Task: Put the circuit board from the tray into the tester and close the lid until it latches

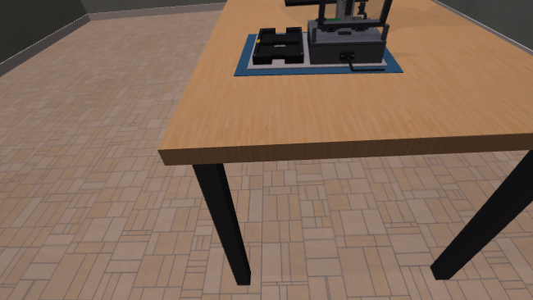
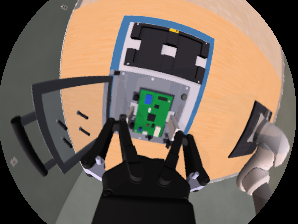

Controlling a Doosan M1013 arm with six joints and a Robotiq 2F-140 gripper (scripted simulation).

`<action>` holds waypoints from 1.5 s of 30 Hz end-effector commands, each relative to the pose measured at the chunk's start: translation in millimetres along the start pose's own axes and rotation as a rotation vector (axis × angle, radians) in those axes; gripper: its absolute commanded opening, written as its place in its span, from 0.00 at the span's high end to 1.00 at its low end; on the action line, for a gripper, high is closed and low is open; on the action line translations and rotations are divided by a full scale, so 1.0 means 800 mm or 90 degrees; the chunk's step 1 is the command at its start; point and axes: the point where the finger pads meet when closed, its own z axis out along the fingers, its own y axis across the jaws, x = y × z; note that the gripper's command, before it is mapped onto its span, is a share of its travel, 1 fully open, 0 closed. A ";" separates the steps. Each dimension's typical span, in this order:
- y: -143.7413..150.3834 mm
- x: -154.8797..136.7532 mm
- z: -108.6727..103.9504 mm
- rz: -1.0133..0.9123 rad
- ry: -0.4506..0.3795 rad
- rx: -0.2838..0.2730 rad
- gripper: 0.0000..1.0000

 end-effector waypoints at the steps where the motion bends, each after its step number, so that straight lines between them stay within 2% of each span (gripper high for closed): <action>1: 0.000 0.000 0.000 0.000 0.000 0.000 0.42; 14: 0.000 0.000 -0.014 0.000 0.000 0.000 0.42; 19: 0.000 0.000 -0.030 0.000 0.000 0.000 0.42; 29: 0.000 0.000 -0.086 0.000 0.000 0.000 0.42; 31: 0.000 0.000 -0.086 0.000 0.000 0.000 0.42; 45: 0.000 0.000 -0.186 0.000 0.000 0.000 0.42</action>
